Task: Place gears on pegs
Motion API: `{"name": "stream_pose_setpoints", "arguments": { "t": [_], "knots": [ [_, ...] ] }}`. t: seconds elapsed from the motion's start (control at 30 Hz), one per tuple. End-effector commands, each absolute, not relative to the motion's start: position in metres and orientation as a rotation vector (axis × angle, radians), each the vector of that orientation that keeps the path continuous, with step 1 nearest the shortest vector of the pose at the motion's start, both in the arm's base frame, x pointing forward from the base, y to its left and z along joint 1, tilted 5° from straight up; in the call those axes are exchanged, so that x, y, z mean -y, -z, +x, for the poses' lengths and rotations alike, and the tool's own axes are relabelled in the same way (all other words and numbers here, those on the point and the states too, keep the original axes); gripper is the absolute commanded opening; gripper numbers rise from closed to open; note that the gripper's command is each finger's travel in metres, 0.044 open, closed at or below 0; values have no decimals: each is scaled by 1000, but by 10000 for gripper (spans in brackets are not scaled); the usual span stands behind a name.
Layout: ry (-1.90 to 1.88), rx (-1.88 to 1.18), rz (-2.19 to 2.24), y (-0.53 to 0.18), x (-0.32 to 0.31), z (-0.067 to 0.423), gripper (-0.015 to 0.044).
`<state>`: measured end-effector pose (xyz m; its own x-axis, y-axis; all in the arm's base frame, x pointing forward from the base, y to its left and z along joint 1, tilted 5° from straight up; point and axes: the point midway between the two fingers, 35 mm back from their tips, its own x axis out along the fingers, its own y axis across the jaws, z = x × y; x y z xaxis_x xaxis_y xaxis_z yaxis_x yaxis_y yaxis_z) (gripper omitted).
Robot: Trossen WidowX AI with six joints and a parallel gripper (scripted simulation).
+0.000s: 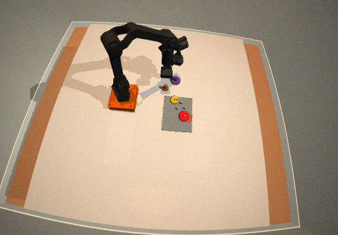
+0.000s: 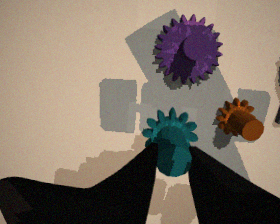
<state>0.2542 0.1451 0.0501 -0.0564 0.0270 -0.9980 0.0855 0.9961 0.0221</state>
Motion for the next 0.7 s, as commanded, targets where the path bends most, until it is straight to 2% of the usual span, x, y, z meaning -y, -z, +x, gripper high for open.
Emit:
{"name": "stream_pose_setpoints", "arguments": {
  "t": [0.0, 0.67],
  "knots": [
    [48, -1623, 92, -59, -146, 256, 0],
    [48, -1623, 92, -109, -146, 256, 0]
  ]
}}
